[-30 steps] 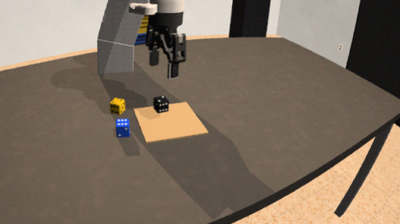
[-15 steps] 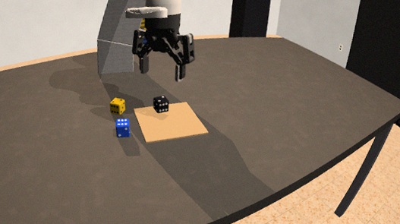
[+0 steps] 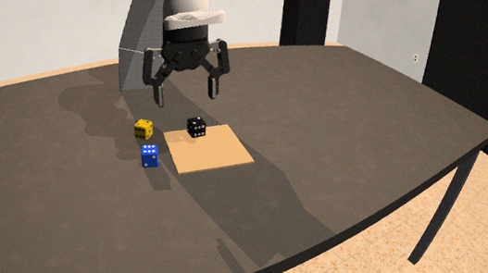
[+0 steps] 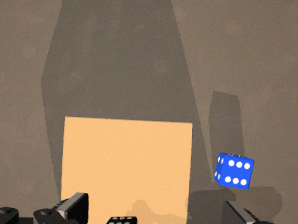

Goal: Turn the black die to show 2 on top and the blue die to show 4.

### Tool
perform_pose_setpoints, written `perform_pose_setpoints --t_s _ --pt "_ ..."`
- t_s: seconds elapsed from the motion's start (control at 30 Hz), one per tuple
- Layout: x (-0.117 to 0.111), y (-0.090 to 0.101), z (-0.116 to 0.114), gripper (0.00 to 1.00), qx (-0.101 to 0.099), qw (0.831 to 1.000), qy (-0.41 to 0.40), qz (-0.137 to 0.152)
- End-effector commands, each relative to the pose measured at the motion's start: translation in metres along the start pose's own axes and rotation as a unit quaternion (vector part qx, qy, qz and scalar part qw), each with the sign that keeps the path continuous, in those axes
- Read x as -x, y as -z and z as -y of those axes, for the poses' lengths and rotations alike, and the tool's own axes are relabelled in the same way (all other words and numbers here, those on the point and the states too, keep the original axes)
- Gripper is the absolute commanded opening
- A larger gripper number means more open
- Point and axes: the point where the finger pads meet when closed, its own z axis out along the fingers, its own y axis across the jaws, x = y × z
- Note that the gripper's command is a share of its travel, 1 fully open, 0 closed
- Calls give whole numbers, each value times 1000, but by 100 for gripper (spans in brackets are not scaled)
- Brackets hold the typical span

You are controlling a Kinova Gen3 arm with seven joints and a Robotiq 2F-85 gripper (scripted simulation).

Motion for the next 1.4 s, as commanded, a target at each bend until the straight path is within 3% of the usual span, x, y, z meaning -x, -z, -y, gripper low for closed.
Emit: perform_pose_setpoints --t_s 0.0,0.2,0.47,0.53,0.77,0.93,1.03,1.37 --pt "-3 -1 -4 100 0 999 37 -1" --pt "-10 -1 -20 100 1 973 230 3" --pt "-15 0 -42 100 3 897 442 12" --pt "-15 0 -42 100 3 897 442 12" --pt "-17 1 -58 100 4 825 565 22" --pt "-17 1 -66 100 4 787 616 27" --pt "-17 2 -69 100 4 772 635 29" --pt "-18 2 -72 100 4 758 652 32"
